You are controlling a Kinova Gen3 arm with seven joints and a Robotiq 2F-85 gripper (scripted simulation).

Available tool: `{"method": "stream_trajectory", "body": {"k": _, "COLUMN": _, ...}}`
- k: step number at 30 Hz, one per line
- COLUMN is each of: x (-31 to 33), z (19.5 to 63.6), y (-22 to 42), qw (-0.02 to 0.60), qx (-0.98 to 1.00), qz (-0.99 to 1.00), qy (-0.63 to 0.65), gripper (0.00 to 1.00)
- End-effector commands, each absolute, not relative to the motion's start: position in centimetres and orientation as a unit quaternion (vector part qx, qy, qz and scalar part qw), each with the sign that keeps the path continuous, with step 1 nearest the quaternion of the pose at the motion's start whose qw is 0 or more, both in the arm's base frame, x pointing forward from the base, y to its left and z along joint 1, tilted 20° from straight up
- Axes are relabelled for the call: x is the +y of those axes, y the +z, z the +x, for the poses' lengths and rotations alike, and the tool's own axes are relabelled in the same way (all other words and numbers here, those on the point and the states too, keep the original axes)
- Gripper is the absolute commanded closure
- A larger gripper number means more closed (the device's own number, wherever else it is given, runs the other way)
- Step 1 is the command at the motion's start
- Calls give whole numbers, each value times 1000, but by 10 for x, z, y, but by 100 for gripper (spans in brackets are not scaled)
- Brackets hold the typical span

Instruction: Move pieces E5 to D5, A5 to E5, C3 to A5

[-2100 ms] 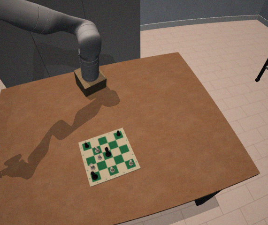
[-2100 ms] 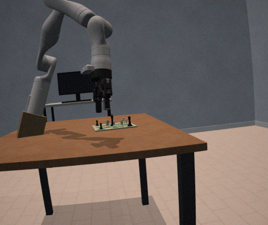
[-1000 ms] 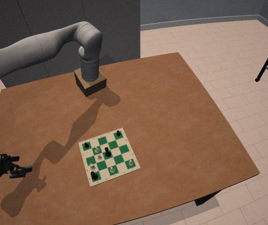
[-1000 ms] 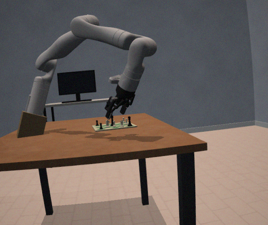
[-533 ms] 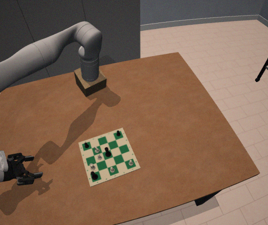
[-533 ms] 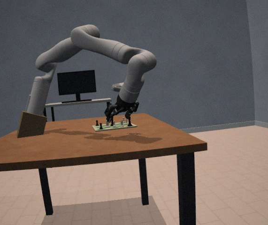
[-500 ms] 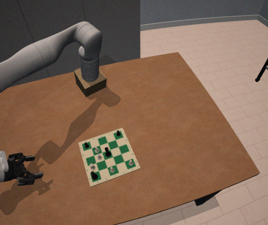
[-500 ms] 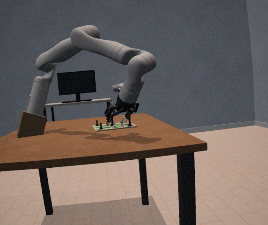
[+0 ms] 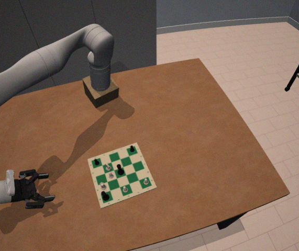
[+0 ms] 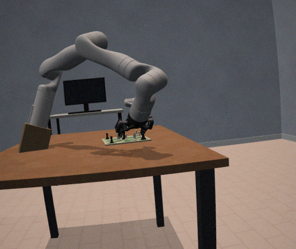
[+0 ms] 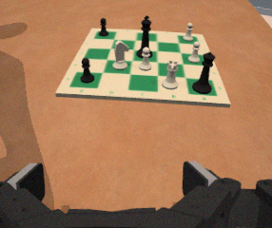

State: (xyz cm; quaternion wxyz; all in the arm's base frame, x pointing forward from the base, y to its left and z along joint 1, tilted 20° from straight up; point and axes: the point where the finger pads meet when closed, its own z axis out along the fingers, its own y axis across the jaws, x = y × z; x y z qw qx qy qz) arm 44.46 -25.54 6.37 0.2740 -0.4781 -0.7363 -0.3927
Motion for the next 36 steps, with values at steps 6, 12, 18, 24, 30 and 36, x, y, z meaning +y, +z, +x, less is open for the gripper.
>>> {"method": "stream_trajectory", "body": {"k": 6, "x": -251, "z": 444, "y": 62, "qw": 284, "qx": -720, "qz": -491, "qy": -401, "gripper": 0}}
{"method": "stream_trajectory", "body": {"k": 12, "x": -248, "z": 445, "y": 62, "qw": 288, "qx": -711, "qz": -497, "qy": -405, "gripper": 0}}
{"method": "stream_trajectory", "body": {"k": 18, "x": -248, "z": 445, "y": 62, "qw": 289, "qx": -709, "qz": -498, "qy": -406, "gripper": 0}}
{"method": "stream_trajectory", "body": {"k": 24, "x": -248, "z": 445, "y": 62, "qw": 289, "qx": -709, "qz": -498, "qy": -406, "gripper": 0}}
{"method": "stream_trajectory", "body": {"k": 30, "x": -248, "z": 445, "y": 62, "qw": 289, "qx": -709, "qz": -498, "qy": -406, "gripper": 0}}
{"method": "stream_trajectory", "body": {"k": 36, "x": -248, "z": 445, "y": 62, "qw": 289, "qx": -709, "qz": -498, "qy": -406, "gripper": 0}}
